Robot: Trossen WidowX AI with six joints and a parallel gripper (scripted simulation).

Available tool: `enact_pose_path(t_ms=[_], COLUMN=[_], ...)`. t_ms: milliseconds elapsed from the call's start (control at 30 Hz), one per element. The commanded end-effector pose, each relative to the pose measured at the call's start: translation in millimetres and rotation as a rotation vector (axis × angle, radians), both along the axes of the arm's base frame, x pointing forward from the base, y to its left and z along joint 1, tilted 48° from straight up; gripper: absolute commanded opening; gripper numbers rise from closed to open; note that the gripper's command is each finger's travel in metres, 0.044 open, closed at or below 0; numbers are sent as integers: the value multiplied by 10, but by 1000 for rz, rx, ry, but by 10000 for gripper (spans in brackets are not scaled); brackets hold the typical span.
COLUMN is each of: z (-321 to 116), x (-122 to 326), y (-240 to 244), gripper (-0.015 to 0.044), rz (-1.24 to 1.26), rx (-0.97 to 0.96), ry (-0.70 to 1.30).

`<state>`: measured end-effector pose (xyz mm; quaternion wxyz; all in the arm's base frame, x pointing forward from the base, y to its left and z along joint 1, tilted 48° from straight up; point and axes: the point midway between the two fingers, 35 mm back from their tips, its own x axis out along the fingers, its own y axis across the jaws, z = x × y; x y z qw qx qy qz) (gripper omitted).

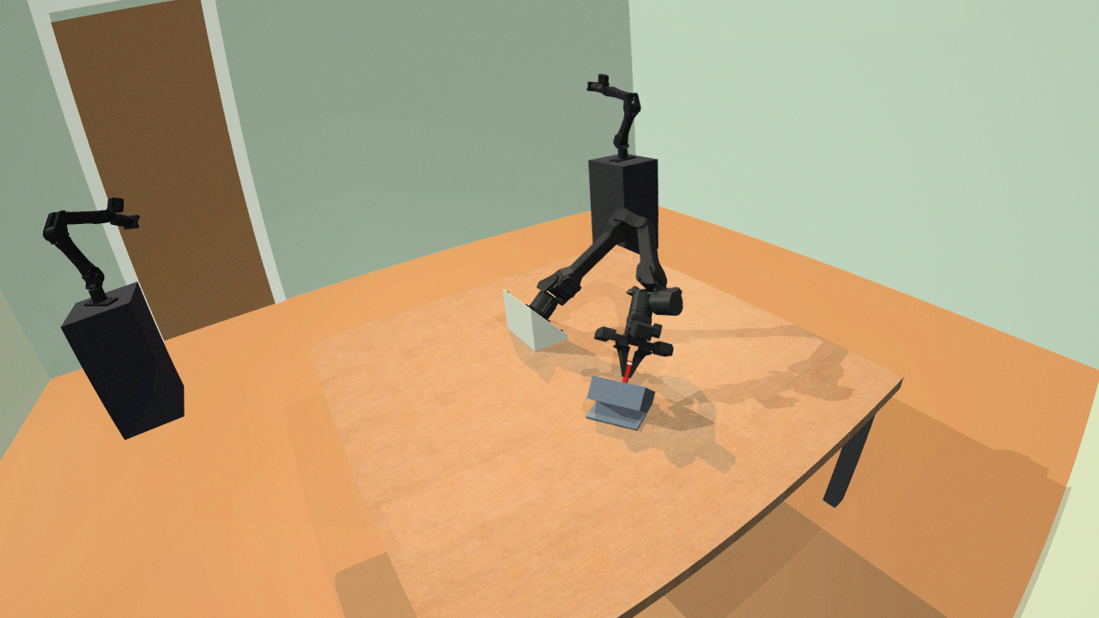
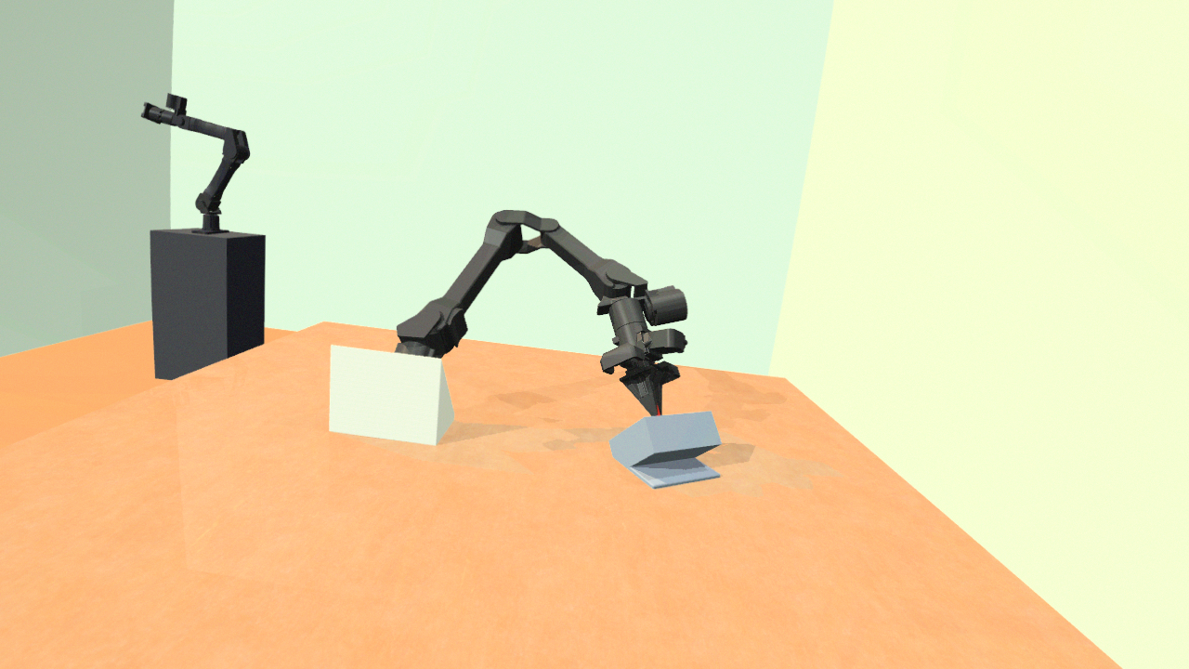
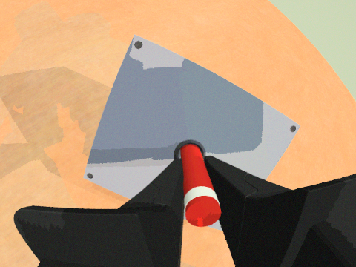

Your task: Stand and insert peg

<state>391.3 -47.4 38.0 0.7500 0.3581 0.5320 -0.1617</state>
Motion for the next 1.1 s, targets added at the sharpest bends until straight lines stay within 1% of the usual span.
enact_pose_path(t_ms=[0,200,767,1067], z=[2,2,50,224], x=[-1,-1,-13,-69], y=[0,0,-9,-42], gripper=[0,0,440,440], rz=[0,0,-1,-2], rx=[0,0,0,-1], ry=[0,0,0,3])
